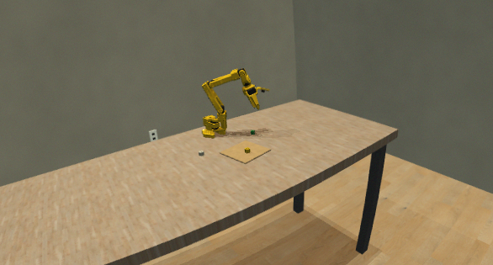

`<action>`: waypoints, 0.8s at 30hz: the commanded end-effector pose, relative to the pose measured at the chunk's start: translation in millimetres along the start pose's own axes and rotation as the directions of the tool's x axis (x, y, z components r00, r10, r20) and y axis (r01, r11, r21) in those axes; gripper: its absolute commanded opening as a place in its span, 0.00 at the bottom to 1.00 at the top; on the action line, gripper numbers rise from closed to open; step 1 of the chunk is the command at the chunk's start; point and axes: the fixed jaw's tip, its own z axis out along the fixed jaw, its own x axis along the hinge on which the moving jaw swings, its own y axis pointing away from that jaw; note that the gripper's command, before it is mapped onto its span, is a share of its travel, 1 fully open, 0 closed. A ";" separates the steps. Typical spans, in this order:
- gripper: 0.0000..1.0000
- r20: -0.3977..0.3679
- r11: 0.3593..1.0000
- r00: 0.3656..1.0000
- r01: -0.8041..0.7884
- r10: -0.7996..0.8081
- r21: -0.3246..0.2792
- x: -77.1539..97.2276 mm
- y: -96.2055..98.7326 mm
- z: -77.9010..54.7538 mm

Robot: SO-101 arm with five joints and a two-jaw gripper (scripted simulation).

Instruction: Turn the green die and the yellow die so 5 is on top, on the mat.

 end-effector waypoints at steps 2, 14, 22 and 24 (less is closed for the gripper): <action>0.25 -0.005 0.989 0.989 -0.148 0.148 -0.007 -7.4 0.7 -3.3; 0.25 -0.055 0.931 0.930 -0.364 0.363 -0.008 -11.0 1.5 0.7; 0.25 -0.070 0.904 0.902 -0.427 0.426 -0.004 -12.1 1.7 2.0; 0.25 -0.072 0.902 0.900 -0.431 0.430 -0.004 -12.2 1.7 2.1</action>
